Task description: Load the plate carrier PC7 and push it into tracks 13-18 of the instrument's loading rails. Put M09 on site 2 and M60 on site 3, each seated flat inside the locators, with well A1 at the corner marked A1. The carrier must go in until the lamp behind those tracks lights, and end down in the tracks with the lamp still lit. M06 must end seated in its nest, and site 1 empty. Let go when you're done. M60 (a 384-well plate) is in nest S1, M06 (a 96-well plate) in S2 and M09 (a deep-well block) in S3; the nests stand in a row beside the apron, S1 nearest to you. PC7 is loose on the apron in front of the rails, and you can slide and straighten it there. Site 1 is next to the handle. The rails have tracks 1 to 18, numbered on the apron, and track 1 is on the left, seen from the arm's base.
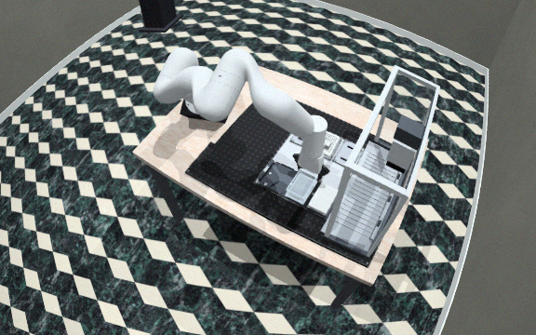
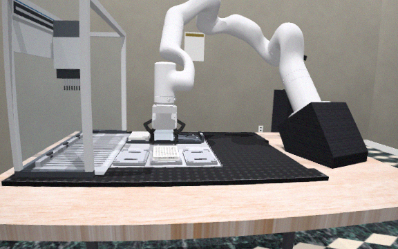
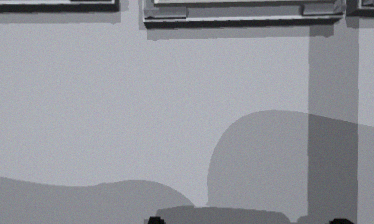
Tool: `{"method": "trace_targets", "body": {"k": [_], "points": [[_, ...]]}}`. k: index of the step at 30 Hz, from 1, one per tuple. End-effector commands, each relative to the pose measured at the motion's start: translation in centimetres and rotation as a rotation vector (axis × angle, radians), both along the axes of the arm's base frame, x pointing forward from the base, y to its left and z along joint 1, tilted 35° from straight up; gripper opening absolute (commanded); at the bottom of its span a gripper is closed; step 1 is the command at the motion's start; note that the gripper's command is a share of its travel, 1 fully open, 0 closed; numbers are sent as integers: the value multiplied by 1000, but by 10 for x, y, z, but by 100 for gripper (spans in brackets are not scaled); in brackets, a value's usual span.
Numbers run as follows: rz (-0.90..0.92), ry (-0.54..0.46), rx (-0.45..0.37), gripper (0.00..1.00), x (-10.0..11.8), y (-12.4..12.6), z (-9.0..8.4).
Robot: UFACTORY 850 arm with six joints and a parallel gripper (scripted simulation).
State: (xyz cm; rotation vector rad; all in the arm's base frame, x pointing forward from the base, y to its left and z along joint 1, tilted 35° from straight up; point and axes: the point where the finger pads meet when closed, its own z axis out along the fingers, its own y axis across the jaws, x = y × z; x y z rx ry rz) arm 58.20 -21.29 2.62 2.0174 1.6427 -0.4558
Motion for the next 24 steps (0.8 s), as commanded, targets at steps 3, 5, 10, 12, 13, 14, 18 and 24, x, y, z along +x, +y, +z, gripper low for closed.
{"method": "trace_targets", "body": {"k": [3,5,10,12,13,14,18,24], "points": [[1,-1,0,100,0,-1,2],[1,-1,0,100,0,-2,2],[1,-1,0,100,0,-4,4],[1,-1,0,100,-1,-5,4],[1,-1,0,100,-1,-5,4],[1,-1,0,100,-1,-6,5],[1,-1,0,100,-1,-6,5],[1,-1,0,100,-2,-9,7]]}}
